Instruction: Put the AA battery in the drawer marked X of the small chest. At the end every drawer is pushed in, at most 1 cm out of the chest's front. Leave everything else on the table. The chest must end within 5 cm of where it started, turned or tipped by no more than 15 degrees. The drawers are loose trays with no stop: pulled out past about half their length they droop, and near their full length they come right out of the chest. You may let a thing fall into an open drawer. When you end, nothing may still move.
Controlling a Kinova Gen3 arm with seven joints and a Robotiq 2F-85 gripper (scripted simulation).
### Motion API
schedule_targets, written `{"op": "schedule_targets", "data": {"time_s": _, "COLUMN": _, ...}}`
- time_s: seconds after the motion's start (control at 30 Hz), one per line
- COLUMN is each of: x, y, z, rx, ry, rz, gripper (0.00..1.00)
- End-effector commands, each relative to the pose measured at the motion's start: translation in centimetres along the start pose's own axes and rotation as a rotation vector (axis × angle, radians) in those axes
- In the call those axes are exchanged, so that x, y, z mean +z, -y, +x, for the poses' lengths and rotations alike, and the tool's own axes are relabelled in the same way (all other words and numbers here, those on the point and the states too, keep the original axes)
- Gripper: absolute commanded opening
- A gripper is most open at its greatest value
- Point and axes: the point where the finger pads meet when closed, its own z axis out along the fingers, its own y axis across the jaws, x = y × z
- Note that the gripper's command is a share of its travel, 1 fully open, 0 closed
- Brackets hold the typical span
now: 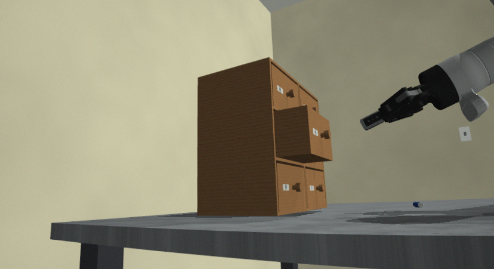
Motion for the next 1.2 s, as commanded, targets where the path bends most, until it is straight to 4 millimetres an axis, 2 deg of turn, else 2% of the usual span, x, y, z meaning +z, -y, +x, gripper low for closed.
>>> {"op": "schedule_targets", "data": {"time_s": 0.0, "x": 1.0, "y": 0.4, "z": -0.1, "rx": 0.010, "ry": -0.001, "rz": 0.013, "gripper": 0.00}}
{"op": "schedule_targets", "data": {"time_s": 0.37, "x": 2.5, "y": 0.4, "z": -0.2, "rx": 0.010, "ry": -0.001, "rz": 0.013, "gripper": 0.00}}
{"op": "schedule_targets", "data": {"time_s": 1.17, "x": 2.5, "y": 0.4, "z": -0.2, "rx": 0.010, "ry": -0.001, "rz": 0.013, "gripper": 0.00}}
